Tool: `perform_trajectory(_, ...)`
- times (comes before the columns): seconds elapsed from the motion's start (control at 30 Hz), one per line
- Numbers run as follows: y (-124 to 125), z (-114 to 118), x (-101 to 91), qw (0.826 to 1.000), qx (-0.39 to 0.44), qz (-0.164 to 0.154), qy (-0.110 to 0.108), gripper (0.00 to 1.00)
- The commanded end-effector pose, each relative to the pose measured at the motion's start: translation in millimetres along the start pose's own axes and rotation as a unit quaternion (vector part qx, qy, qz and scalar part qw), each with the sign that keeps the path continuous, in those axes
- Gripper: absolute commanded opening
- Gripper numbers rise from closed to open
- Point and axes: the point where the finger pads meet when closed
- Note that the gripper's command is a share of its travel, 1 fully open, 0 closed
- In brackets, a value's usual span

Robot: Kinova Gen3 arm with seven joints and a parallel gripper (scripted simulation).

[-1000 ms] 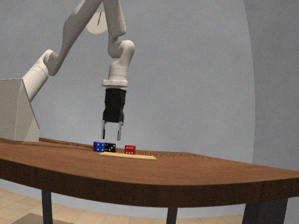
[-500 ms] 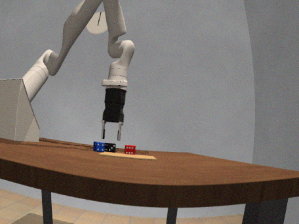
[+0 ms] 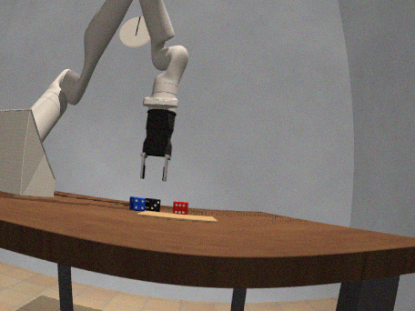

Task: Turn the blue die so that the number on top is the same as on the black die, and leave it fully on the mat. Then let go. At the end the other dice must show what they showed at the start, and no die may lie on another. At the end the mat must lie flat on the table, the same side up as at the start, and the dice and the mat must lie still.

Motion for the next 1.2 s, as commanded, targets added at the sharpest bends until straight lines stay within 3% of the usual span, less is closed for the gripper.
perform_trajectory(0.0, 4, -4, -15.4, 1.000, 0.006, 0.002, 0.008, 1.00)
perform_trajectory(0.23, 4, -3, -50.1, 1.000, 0.006, 0.002, 0.008, 1.00)
perform_trajectory(0.4, 4, -3, -62.6, 1.000, 0.006, 0.002, 0.008, 1.00)
perform_trajectory(1.03, 7, -2, -64.0, 1.000, 0.023, 0.002, 0.008, 1.00)
perform_trajectory(1.17, 19, 3, -63.6, 0.997, 0.083, 0.003, 0.008, 1.00)
Point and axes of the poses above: the point where the finger pads meet when closed, its own x axis out along the fingers, its own z axis across the jaws, y = z × x, and after that the axes turned 13 degrees about -x, right-handed
